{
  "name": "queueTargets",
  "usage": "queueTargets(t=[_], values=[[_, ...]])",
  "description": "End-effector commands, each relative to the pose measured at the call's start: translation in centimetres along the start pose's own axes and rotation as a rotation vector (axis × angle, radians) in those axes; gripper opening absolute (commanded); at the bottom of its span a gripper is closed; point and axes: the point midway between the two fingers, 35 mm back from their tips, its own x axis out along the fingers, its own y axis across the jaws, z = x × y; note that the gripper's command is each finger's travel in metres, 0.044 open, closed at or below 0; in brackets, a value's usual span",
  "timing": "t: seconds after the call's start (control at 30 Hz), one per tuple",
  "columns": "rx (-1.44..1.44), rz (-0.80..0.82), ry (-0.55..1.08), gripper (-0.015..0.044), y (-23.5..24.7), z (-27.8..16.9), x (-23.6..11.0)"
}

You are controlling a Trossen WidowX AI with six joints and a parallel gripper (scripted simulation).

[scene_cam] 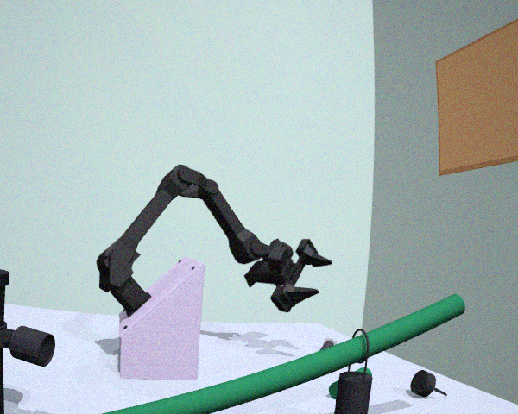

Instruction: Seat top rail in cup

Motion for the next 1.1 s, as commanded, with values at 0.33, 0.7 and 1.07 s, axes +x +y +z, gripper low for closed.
queueTargets(t=[0.33,0.7,1.07], values=[[-0.211,-0.335,0.112,0.044,-0.3,11.4,8.6],[-0.418,-0.623,0.32,0.044,-7.9,25.8,15.0],[-0.566,-0.821,0.635,0.044,-20.5,38.4,14.2]])
